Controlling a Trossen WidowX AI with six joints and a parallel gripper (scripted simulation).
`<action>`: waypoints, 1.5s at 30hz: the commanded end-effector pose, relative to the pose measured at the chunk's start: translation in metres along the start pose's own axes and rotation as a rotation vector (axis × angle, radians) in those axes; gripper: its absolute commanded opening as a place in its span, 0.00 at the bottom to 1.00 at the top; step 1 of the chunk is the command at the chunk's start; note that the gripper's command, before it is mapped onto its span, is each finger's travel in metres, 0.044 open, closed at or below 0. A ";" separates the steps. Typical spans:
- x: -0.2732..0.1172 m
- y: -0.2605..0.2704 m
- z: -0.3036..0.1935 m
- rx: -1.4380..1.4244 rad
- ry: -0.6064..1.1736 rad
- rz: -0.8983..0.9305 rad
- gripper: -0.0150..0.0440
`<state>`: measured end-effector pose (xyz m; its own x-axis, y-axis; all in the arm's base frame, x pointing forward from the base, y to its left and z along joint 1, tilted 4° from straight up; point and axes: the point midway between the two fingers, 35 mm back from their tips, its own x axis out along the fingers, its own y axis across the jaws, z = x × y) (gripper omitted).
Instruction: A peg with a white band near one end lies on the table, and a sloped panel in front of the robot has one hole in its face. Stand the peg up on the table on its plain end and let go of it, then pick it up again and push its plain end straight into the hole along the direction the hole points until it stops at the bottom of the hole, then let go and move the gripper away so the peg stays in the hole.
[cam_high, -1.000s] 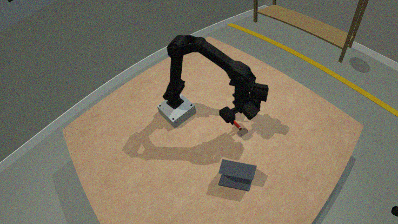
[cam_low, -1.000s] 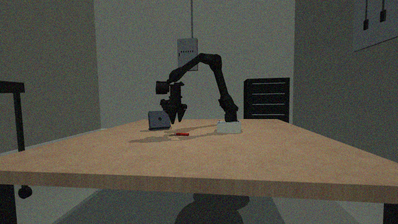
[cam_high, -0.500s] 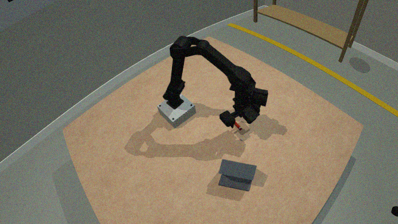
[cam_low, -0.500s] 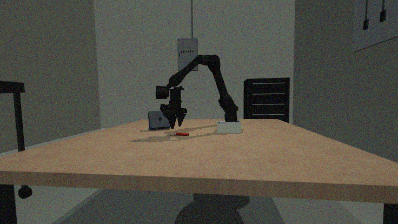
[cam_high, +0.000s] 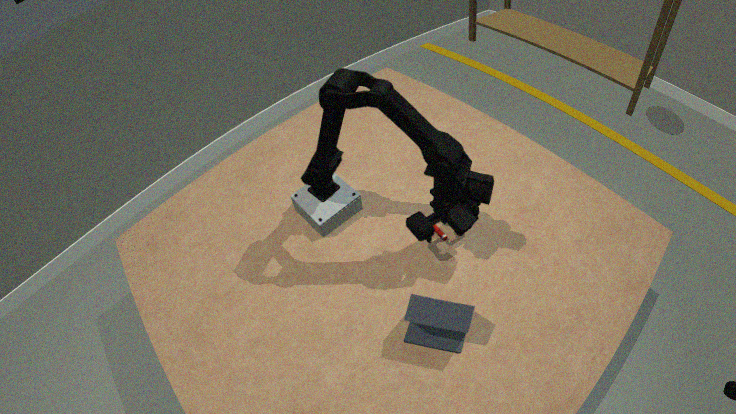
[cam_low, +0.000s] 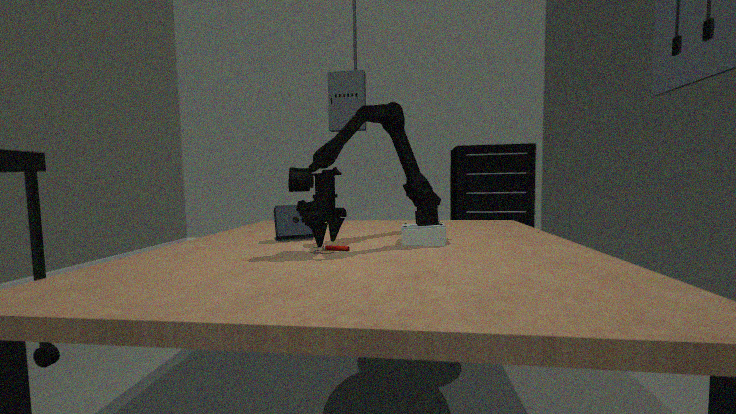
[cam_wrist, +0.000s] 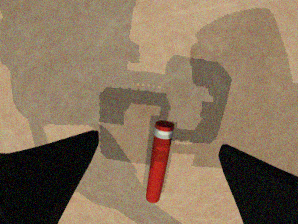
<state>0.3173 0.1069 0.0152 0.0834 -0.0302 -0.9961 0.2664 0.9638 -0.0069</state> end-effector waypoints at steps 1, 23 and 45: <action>0.006 -0.001 0.000 -0.004 -0.002 -0.005 1.00; 0.014 -0.002 -0.001 -0.004 -0.002 -0.006 0.44; 0.012 -0.001 -0.002 -0.002 -0.021 -0.003 0.34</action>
<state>0.3161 0.1056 0.0021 0.0880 -0.0322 -0.9956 0.2648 0.9643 -0.0078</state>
